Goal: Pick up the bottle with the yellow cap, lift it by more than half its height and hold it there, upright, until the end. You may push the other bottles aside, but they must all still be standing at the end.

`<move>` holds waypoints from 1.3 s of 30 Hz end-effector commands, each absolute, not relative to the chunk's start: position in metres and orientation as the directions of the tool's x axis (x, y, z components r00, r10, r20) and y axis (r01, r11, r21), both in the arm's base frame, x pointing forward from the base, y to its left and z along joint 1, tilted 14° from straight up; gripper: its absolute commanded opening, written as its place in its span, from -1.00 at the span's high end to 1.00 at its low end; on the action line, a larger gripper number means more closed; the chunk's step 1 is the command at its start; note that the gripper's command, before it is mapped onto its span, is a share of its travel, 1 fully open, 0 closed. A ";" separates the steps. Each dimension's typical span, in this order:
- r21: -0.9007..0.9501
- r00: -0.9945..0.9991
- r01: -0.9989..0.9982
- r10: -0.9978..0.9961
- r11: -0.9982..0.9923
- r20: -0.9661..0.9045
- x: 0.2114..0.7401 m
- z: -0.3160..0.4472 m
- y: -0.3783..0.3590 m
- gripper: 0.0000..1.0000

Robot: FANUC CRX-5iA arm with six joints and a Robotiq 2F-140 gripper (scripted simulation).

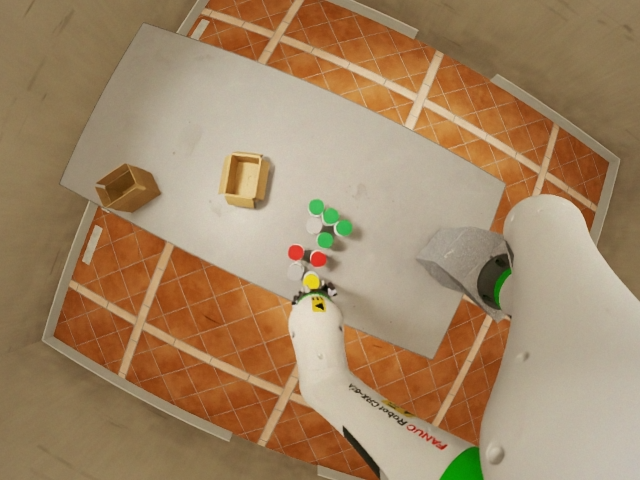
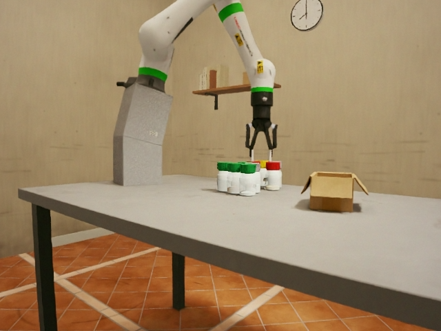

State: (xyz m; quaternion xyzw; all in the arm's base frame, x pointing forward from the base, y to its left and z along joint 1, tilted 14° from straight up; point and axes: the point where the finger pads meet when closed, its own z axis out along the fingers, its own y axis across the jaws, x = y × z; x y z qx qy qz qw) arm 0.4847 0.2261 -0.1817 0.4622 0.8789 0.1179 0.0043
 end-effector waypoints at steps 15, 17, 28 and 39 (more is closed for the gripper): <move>0.212 -0.573 0.811 0.813 0.545 0.102 0.491 -0.229 0.236 -0.02; 0.212 -0.573 0.811 0.814 0.545 0.101 0.491 -0.232 0.237 -0.02; 0.212 -0.573 0.811 0.813 0.545 0.102 0.493 -0.248 0.240 -0.02; 0.212 -0.573 0.811 0.813 0.545 0.101 0.499 -0.248 0.232 -0.02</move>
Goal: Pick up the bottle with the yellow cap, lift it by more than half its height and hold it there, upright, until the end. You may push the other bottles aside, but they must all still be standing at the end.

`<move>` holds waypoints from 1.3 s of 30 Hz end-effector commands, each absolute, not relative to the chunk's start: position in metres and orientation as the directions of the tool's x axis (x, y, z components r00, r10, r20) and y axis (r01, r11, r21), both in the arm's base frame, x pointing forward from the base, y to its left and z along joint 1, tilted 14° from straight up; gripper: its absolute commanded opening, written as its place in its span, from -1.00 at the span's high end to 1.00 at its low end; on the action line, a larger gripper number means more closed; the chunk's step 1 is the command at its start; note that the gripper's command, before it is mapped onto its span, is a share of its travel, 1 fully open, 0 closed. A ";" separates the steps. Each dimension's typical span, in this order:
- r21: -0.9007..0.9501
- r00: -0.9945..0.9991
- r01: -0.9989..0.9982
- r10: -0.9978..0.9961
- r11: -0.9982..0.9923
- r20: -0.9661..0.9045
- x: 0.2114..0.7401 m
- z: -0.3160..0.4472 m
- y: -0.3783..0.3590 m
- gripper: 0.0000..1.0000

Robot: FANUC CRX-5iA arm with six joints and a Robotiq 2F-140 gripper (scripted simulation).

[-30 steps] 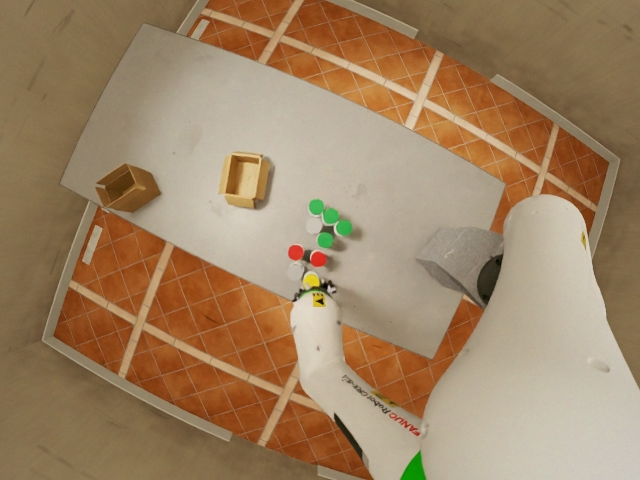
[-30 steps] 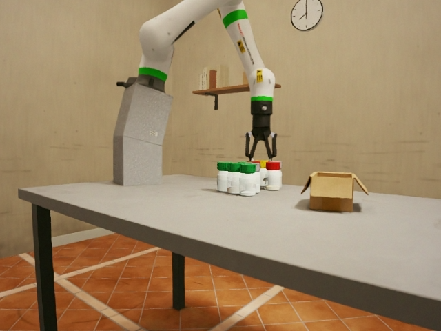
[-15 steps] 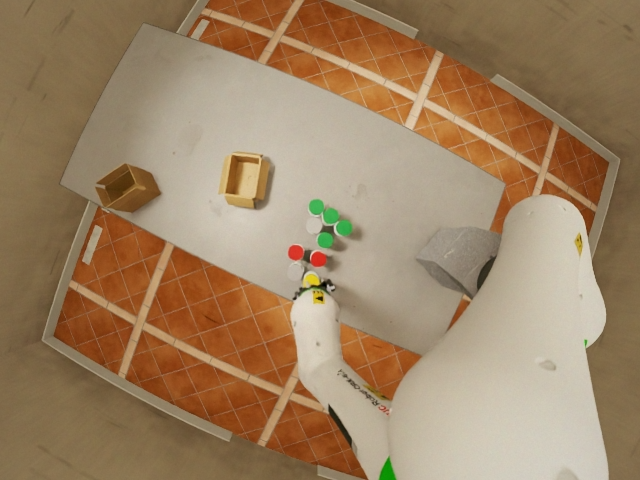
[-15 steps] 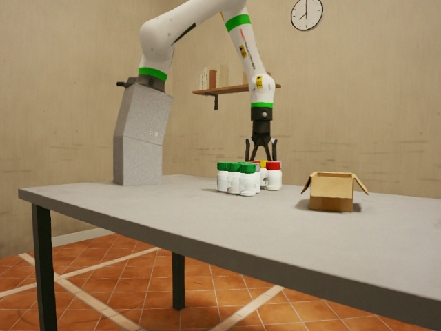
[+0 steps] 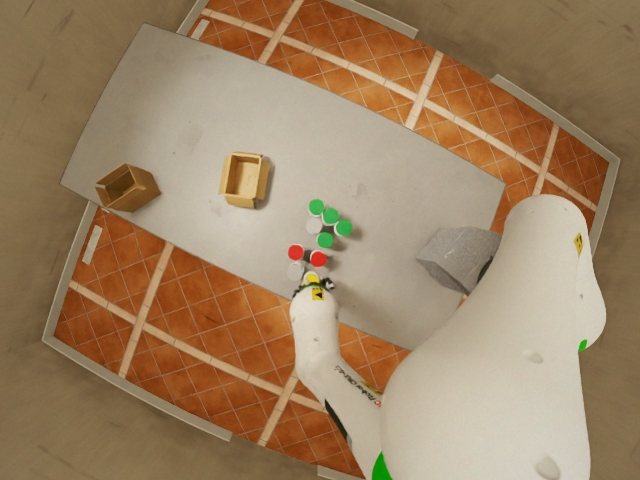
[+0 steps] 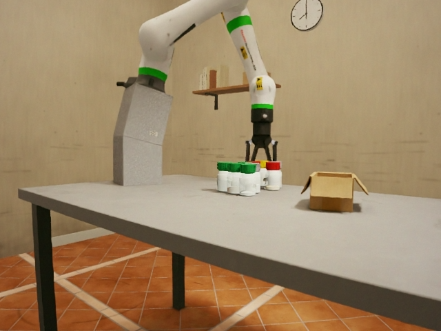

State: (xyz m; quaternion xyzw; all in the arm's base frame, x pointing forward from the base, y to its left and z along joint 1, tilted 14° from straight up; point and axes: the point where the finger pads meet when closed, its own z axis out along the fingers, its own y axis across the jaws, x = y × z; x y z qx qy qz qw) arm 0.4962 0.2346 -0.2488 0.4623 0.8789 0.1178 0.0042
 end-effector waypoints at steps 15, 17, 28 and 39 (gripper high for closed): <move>0.212 -0.573 0.811 0.814 0.545 0.101 0.504 -0.249 0.224 -0.02; 0.212 -0.573 0.811 0.814 0.545 0.101 0.505 -0.249 0.223 -0.02; 0.212 -0.573 0.811 0.814 0.545 0.101 0.506 -0.247 0.220 -0.02; 0.212 -0.573 0.811 0.814 0.545 0.101 0.504 -0.225 0.215 -0.02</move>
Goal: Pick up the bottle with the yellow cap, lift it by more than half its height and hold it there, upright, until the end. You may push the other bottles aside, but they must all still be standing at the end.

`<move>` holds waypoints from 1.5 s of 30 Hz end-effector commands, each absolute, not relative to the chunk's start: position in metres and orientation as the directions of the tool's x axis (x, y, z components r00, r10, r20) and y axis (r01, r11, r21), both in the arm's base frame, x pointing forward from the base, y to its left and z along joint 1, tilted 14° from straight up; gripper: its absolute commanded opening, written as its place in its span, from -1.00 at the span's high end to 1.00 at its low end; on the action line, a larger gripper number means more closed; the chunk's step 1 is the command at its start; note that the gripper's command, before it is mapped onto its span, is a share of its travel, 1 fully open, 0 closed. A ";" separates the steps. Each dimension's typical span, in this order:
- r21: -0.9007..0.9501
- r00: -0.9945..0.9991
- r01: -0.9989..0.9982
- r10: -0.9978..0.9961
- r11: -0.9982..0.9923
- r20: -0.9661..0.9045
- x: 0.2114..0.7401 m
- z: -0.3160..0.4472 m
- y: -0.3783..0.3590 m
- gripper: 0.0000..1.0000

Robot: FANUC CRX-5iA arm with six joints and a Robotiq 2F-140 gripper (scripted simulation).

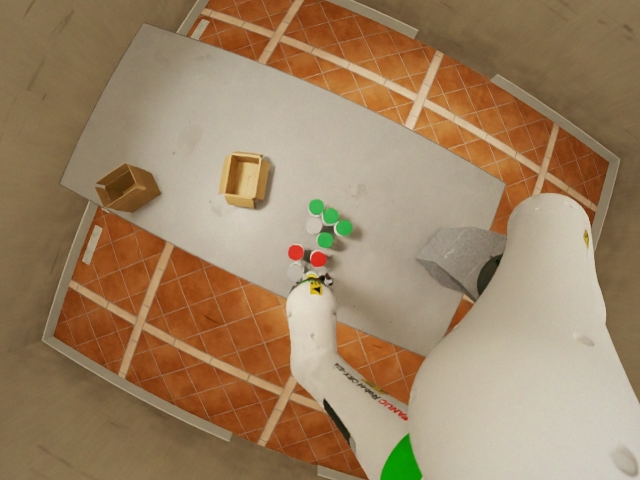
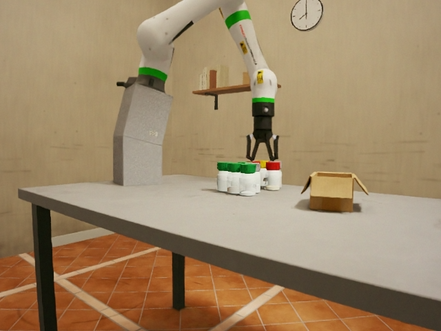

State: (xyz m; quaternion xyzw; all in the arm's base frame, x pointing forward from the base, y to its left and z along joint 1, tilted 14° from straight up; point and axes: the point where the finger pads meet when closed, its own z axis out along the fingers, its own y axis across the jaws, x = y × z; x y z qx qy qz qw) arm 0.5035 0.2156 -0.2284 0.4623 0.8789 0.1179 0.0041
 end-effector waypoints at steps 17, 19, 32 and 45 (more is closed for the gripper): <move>0.212 -0.573 0.811 0.814 0.545 0.101 0.501 -0.204 0.211 -0.02; 0.212 -0.573 0.811 0.814 0.545 0.101 0.501 -0.204 0.211 -0.02; 0.212 -0.573 0.811 0.814 0.545 0.101 0.501 -0.204 0.211 0.80; 0.212 -0.573 0.811 0.814 0.545 0.101 0.501 -0.204 0.211 0.80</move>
